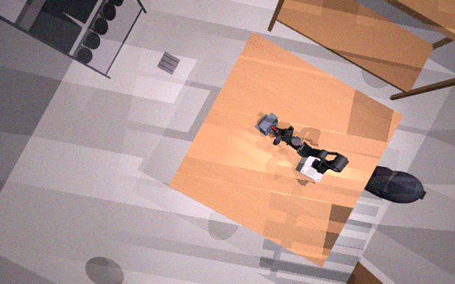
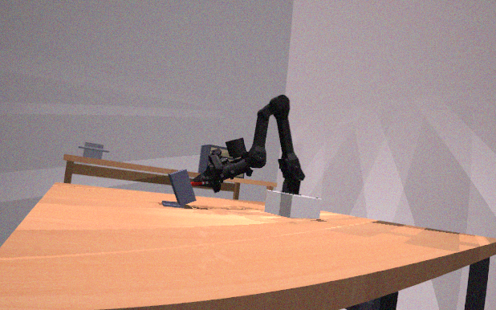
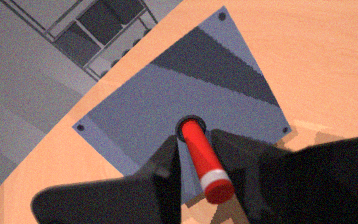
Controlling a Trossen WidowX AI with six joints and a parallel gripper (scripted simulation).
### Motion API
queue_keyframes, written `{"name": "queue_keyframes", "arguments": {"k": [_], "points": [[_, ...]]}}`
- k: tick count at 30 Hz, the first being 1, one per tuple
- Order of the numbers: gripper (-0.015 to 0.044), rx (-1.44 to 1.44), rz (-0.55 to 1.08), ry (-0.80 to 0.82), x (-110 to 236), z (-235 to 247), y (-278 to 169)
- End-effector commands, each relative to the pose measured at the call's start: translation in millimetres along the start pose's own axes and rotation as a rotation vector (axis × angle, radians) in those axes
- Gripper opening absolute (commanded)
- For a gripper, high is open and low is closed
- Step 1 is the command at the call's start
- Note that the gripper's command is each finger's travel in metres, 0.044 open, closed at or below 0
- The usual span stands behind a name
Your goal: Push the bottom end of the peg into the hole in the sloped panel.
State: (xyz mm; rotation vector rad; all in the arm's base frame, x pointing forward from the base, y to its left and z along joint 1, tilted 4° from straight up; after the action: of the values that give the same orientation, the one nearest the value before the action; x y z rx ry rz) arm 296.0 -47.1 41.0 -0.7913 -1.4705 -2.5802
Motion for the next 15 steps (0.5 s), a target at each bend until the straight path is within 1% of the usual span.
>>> {"name": "queue_keyframes", "arguments": {"k": [1,10,15], "points": [[0.0210,0.000,0.000,0.000,0.1,-0.1,0.0],[0.0440,0.000,0.000,0.000,2.2,0.2,0.5],[0.0440,0.001,0.000,0.000,6.4,0.8,1.4]]}}
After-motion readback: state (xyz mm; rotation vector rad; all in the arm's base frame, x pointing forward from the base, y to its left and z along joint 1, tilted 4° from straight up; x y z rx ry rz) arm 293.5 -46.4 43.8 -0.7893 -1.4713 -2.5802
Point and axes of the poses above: the point midway between the two fingers, 35 mm back from their tips, its own x axis back along the fingers, its own z axis across the jaws, y = z × x, the point moved 8 cm from there along x, back along the fingers, and after that the axes turned 4 degrees about x, right-handed, at the moved point
